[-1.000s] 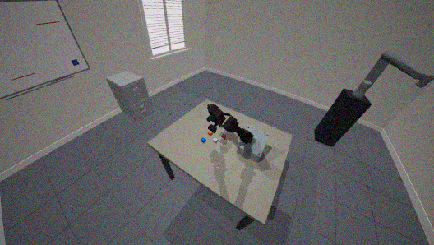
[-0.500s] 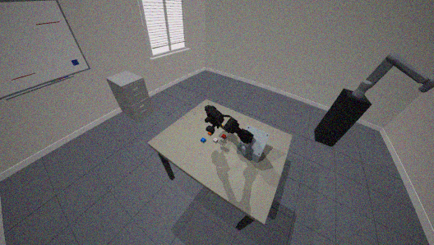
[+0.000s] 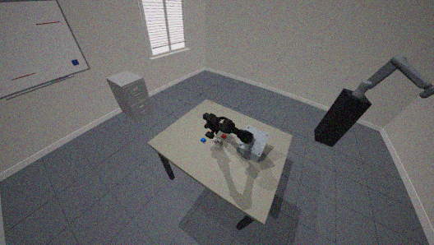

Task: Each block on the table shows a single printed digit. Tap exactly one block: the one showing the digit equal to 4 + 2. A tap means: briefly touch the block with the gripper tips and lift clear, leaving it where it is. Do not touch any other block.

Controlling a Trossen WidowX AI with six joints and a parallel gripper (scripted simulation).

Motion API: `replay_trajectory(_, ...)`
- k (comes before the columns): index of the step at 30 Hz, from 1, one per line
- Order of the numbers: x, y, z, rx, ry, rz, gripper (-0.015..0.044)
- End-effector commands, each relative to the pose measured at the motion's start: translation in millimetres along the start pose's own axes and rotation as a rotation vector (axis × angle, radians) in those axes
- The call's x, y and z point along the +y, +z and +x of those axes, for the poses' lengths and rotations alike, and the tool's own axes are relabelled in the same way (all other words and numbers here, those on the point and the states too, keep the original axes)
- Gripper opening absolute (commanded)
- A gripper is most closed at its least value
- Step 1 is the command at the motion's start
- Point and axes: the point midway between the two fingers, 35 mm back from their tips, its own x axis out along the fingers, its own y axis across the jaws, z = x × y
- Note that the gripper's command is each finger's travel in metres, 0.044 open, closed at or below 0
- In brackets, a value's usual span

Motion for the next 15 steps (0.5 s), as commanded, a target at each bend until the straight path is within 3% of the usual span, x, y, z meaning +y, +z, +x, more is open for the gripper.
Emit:
replay_trajectory(1, -0.5, -4.5, 14.1, 0.002, 0.007, 0.014, 0.0138)
replay_trajectory(6, -0.5, -4.5, 14.1, 0.002, 0.007, 0.014, 0.002)
replay_trajectory(15, -0.5, -4.4, 15.1, 0.002, 0.007, 0.014, 0.002)
